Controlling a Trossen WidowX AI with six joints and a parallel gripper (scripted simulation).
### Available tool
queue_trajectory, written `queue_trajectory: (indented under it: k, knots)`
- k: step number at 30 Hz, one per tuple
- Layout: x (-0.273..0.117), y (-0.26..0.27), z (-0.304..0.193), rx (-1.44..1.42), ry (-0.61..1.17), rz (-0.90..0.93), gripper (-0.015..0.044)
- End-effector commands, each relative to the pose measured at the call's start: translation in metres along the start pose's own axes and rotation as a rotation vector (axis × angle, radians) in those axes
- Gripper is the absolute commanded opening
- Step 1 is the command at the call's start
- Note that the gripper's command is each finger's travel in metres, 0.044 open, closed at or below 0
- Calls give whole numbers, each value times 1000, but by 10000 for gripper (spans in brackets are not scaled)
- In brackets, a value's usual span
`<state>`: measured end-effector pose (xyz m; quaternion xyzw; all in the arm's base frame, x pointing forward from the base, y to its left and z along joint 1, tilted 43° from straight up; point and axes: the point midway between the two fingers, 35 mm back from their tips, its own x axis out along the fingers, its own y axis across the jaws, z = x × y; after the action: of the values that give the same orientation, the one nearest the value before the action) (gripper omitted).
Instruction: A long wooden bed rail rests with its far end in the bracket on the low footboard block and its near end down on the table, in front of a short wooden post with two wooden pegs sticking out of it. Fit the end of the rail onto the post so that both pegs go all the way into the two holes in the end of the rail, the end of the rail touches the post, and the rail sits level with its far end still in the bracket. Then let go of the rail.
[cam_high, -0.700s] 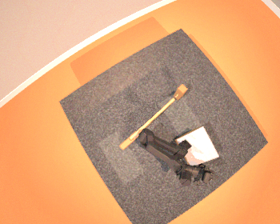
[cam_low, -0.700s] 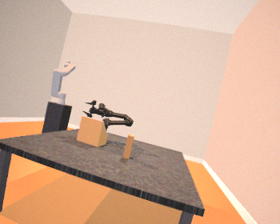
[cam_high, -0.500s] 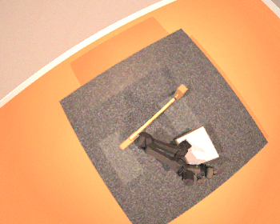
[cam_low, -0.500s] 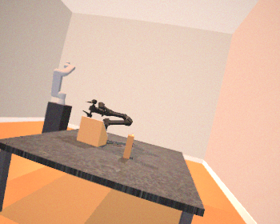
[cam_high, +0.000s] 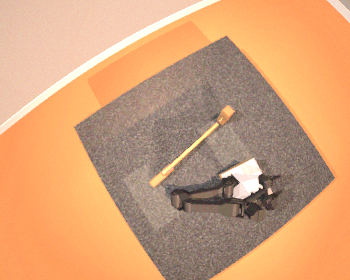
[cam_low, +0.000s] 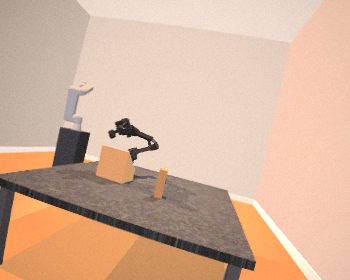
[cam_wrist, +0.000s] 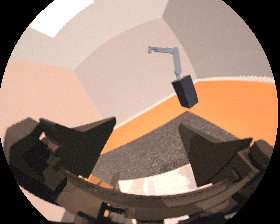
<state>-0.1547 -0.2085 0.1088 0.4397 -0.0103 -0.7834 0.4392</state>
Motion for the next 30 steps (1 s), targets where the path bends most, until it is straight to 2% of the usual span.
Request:
queue_trajectory:
  k: [1,9,16,30]
  knots:
    - [24,66,-34,-519,239,211,440]
    - [32,125,-84,-1015,406,473,440]
    - [24,173,-140,-1431,498,770,440]
    - [-26,224,-275,-2204,577,1563,440]
